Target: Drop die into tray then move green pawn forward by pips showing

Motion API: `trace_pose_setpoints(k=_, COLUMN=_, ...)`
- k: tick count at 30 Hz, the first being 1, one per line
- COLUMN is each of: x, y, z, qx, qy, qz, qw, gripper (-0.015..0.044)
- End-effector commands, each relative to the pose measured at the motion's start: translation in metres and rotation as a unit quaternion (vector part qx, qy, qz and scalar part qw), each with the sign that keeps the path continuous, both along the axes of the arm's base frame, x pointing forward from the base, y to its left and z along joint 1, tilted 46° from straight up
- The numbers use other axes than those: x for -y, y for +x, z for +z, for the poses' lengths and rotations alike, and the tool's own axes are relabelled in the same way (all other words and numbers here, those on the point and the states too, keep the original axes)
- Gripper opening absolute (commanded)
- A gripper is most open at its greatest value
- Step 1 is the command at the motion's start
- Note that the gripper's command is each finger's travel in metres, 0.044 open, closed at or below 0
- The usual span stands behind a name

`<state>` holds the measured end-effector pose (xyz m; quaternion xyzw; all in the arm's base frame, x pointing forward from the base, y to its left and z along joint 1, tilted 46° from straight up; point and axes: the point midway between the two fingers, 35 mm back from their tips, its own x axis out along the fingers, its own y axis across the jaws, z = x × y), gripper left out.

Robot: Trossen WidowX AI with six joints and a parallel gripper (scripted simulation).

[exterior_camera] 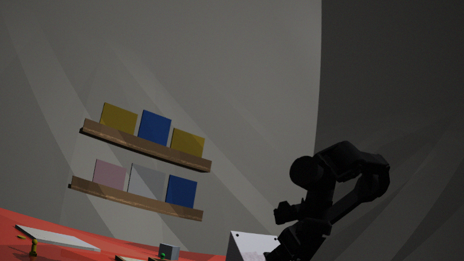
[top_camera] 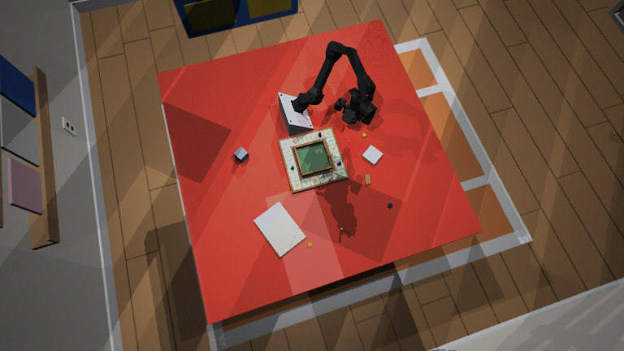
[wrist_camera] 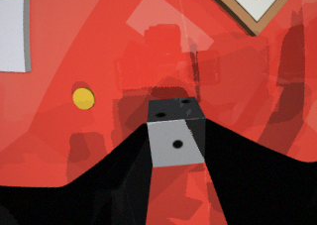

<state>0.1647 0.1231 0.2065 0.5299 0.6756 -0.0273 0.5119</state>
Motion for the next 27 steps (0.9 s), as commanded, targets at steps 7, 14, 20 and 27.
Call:
trace_pose_setpoints(k=7, x=0.026, y=-0.008, z=0.028, qx=0.004, qy=0.001, qz=-0.022, qw=1.0, gripper=0.0)
trace_pose_setpoints(k=14, x=0.034, y=-0.005, z=0.032, qx=-0.004, qy=0.002, qz=-0.034, qw=0.999, gripper=0.0)
trace_pose_setpoints(k=20, x=0.045, y=0.02, z=0.017, qx=-0.036, qy=0.0, qz=-0.059, qw=0.998, gripper=0.0)
trace_pose_setpoints(k=27, x=0.061, y=0.045, z=-0.003, qx=-0.073, qy=0.0, qz=-0.088, qw=0.993, gripper=0.0)
